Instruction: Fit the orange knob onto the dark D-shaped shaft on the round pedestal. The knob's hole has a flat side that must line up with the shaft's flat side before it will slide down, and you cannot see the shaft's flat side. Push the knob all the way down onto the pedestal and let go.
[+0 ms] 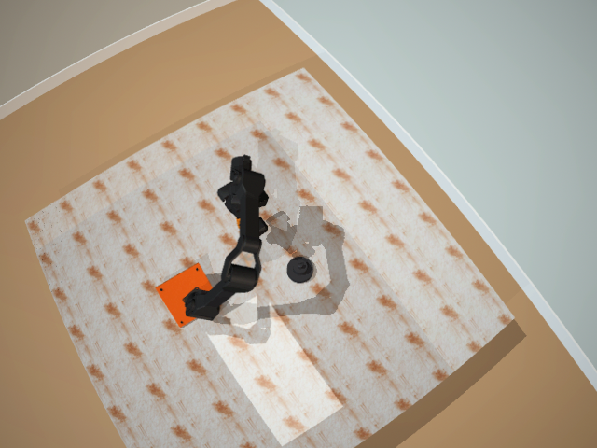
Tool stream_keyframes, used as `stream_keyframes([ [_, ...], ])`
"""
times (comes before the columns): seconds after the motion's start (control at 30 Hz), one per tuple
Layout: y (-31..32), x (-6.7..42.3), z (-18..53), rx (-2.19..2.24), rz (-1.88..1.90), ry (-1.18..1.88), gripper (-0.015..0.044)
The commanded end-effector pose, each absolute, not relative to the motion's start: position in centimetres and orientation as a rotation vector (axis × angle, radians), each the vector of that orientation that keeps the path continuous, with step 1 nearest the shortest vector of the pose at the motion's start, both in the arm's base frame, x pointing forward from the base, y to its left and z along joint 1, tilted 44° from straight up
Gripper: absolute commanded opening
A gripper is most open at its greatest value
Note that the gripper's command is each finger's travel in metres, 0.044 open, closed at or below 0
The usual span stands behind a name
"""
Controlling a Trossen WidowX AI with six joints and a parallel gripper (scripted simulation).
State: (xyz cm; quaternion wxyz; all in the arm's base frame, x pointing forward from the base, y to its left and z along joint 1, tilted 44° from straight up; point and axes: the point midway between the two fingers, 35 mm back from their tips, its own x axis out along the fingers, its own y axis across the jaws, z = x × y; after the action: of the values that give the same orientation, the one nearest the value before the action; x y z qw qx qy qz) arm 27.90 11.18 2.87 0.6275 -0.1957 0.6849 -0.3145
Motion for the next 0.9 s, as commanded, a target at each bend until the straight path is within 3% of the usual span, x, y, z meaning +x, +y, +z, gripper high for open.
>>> stream_keyframes([
  [0.0, 10.5, 28.7, 3.7, -0.437, -0.711, 1.562, 0.0],
  [0.87, 4.1, 31.8, 6.7, -0.422, -0.697, 1.556, 0.0],
])
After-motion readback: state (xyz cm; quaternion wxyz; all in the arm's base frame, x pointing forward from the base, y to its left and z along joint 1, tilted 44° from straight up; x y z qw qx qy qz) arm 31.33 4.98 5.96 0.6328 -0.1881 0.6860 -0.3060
